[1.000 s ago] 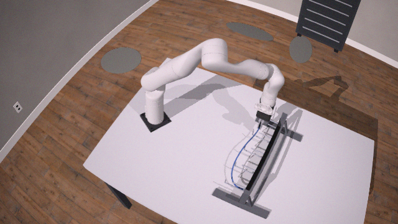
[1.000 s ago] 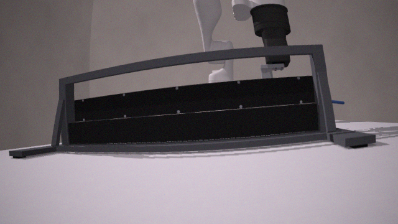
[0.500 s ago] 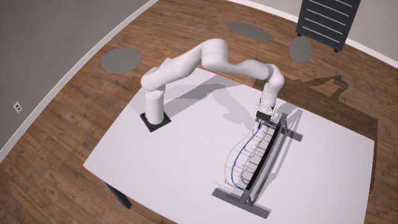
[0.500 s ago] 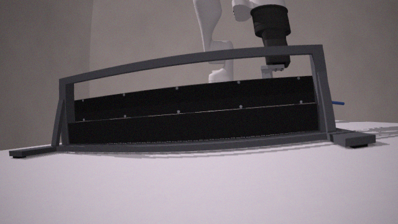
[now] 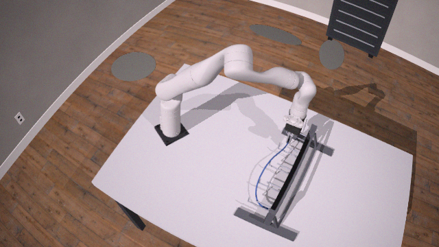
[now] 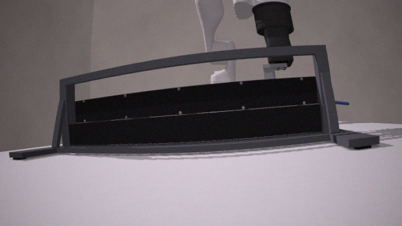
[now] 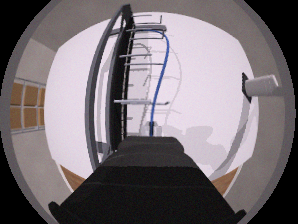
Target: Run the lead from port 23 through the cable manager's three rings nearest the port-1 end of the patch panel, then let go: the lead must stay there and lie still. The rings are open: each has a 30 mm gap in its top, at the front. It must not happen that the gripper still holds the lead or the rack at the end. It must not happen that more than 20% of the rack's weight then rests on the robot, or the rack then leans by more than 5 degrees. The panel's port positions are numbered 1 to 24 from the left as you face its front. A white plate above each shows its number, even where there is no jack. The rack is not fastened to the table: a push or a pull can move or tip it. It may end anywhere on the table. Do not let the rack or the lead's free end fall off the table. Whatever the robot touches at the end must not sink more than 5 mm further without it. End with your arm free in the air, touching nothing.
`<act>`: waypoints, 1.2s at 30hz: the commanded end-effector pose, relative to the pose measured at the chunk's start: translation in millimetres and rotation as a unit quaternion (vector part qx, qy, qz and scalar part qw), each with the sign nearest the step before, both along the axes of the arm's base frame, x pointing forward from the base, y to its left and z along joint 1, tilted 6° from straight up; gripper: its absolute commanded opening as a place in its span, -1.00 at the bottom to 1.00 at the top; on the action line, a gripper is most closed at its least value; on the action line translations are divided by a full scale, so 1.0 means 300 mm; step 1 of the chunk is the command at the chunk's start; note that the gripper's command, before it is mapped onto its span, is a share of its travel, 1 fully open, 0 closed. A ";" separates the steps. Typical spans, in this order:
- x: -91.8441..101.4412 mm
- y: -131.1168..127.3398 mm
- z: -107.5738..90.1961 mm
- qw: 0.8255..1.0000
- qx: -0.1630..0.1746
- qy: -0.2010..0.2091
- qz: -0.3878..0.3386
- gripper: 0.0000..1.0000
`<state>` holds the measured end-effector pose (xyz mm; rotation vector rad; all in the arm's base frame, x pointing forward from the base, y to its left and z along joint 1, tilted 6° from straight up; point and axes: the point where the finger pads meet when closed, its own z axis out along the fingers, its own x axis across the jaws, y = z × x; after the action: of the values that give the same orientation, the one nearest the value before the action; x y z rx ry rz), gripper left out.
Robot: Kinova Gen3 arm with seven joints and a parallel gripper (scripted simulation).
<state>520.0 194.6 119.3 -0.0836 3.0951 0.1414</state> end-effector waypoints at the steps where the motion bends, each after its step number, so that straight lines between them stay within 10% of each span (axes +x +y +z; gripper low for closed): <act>1: 0.008 0.006 0.000 1.000 0.001 0.000 0.000 -1.00; 36: 0.092 0.010 0.004 1.000 0.001 0.000 0.000 -1.00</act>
<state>547.2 197.3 119.1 -0.0837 3.0971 0.1443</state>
